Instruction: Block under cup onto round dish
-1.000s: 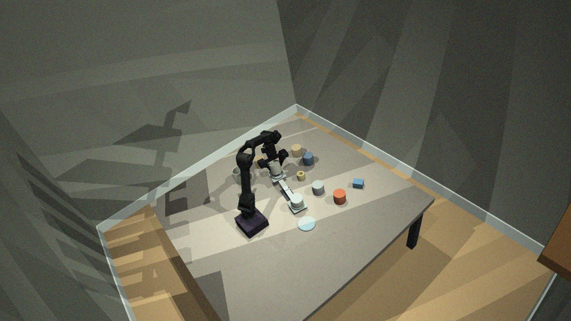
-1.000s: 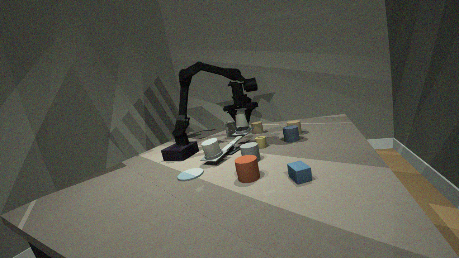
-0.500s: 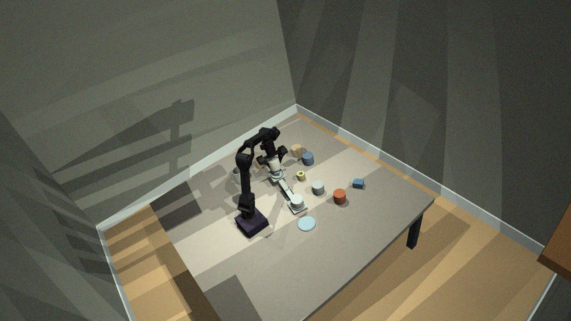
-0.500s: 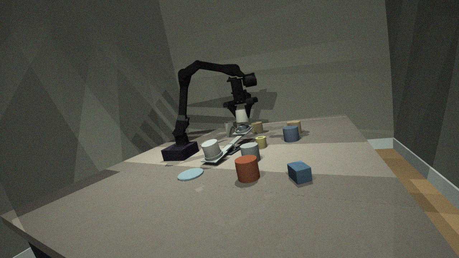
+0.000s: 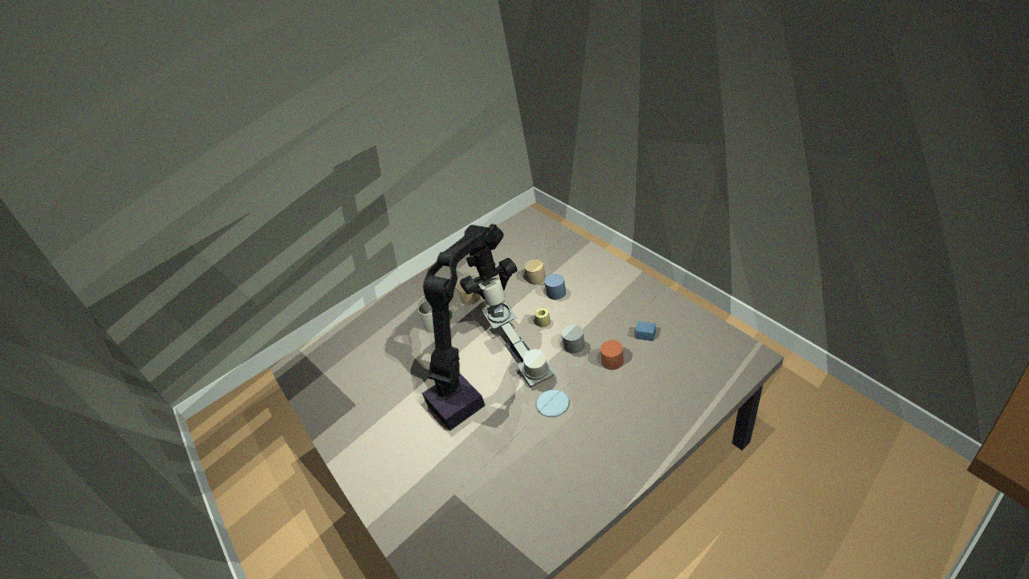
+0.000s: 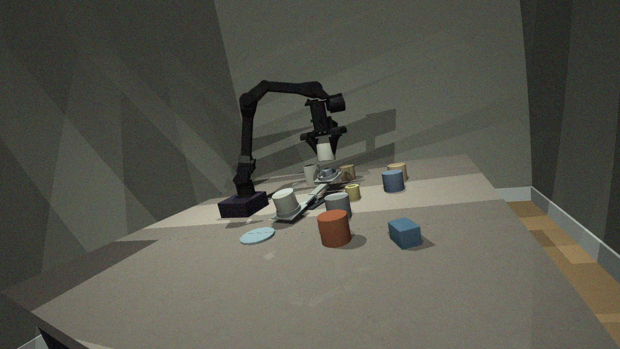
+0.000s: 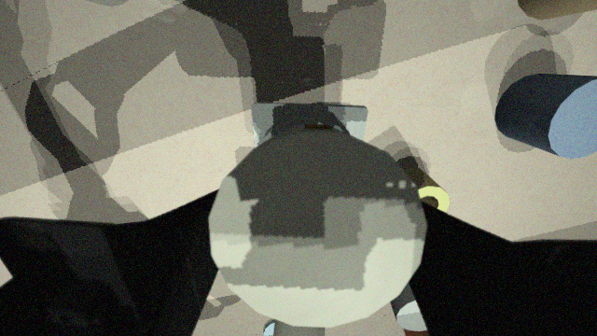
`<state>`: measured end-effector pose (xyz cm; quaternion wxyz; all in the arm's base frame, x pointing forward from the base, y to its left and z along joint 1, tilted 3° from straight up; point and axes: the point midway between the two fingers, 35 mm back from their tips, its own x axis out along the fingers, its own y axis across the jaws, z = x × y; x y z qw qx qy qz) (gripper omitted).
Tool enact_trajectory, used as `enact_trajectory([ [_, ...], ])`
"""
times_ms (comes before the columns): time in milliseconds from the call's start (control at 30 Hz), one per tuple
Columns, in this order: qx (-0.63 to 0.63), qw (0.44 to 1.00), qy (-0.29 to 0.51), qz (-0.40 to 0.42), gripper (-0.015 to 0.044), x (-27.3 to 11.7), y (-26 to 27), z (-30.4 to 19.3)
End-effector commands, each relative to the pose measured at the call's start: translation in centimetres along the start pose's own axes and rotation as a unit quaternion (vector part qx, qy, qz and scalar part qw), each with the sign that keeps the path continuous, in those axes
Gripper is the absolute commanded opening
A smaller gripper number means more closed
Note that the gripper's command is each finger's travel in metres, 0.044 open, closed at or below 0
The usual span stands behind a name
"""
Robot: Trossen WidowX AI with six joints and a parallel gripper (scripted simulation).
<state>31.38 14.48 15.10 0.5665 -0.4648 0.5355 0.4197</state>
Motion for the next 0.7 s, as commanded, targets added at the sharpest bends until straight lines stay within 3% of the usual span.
enact_trajectory([
  [0, 0.002, 1.0, -0.004, -0.001, 0.0, -0.6, 0.0, 0.1],
  [667, 0.0, 1.0, 0.0, 0.0, 0.0, -1.6, 0.2, -0.2],
])
